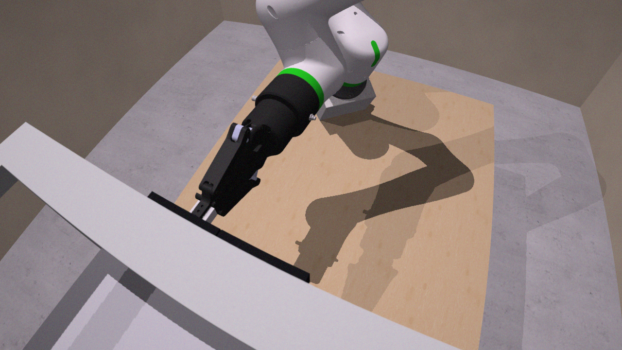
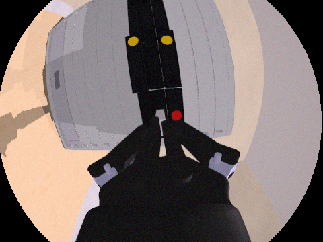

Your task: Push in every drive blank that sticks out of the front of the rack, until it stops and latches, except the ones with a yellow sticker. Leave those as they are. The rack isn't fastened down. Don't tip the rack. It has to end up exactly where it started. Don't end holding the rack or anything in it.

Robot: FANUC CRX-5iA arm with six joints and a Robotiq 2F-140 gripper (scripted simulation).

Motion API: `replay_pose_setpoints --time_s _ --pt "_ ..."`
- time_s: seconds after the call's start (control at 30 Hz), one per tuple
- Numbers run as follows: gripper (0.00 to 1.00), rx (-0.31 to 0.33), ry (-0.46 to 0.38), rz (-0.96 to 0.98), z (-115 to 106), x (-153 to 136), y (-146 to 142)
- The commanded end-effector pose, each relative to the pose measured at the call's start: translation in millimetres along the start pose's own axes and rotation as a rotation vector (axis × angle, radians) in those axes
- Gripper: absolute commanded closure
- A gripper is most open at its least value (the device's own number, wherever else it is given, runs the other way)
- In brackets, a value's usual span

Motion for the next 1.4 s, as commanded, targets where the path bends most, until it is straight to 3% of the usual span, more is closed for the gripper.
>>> replay_pose_setpoints --time_s 0.0,1.0,1.37 --pt "1.0 0.0 0.0 0.0 0 0 0" --pt "1.0 0.0 0.0 0.0 0 0 0" --pt "1.0 0.0 0.0 0.0 -35 0 0"
Point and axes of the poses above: the point where the finger pads meet when closed, its own z axis out along the fingers, its own y axis across the jaws, x = y × z, the point moved 5 cm from there along -z, back along the fingers, and after that the axes turned 14 degrees about -z, right-handed, at the moved point
